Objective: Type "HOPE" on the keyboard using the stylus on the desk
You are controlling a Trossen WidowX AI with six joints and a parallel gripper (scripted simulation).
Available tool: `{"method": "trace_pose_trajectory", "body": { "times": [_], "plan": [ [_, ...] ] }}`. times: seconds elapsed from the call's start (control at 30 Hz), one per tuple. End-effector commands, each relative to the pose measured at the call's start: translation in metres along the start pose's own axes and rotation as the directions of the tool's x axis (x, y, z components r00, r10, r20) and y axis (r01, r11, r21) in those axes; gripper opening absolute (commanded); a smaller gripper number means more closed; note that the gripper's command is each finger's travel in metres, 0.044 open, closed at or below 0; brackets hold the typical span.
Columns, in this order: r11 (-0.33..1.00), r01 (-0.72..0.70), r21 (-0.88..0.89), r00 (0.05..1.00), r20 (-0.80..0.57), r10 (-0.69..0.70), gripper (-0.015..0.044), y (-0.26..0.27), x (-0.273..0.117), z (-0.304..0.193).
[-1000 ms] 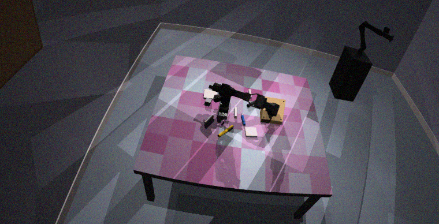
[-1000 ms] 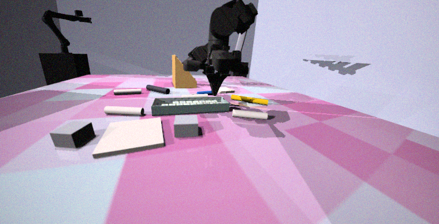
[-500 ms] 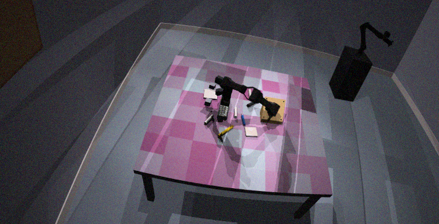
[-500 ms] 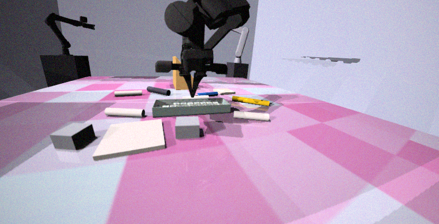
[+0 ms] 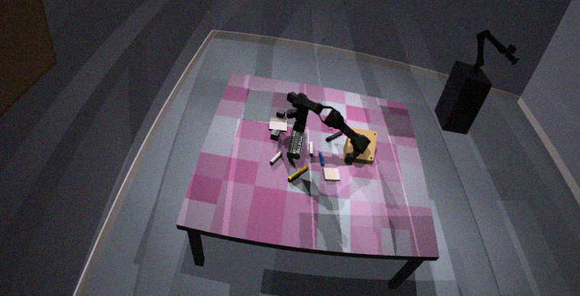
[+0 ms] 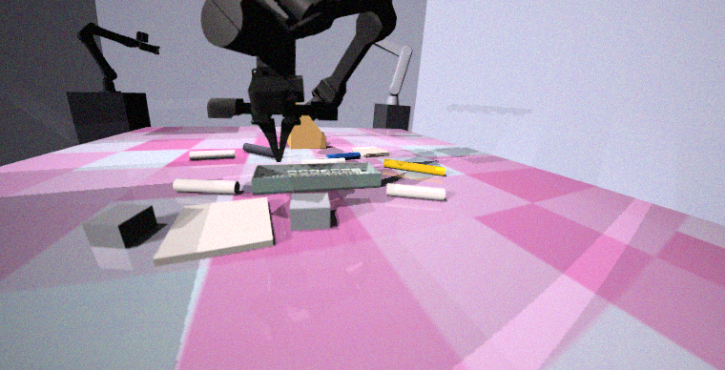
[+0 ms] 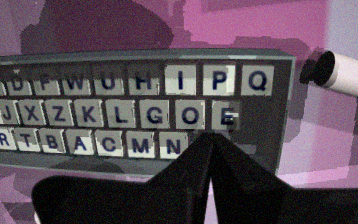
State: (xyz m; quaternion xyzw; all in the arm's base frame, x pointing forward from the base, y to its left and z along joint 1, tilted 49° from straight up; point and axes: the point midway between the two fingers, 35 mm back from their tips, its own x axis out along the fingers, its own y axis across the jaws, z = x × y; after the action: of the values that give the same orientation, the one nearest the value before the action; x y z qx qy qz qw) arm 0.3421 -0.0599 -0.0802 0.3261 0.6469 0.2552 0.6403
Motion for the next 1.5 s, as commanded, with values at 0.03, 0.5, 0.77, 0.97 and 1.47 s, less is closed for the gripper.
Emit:
{"method": "trace_pose_trajectory", "body": {
  "times": [0.03,0.5,0.77,0.97,1.47],
  "plan": [
    [1.0,0.002,-0.017,1.0,-0.007,-0.002,0.0,-0.003,0.002,0.002],
    [1.0,0.001,-0.015,1.0,-0.008,-0.001,0.0,0.025,0.002,-0.032],
    [1.0,0.002,-0.015,1.0,-0.008,-0.002,0.0,0.036,0.002,-0.031],
    [1.0,-0.003,-0.014,1.0,-0.009,0.003,0.0,0.108,0.003,-0.033],
    [1.0,0.0,-0.014,1.0,-0.008,0.0,0.0,0.107,-0.019,-0.031]
  ]
}}
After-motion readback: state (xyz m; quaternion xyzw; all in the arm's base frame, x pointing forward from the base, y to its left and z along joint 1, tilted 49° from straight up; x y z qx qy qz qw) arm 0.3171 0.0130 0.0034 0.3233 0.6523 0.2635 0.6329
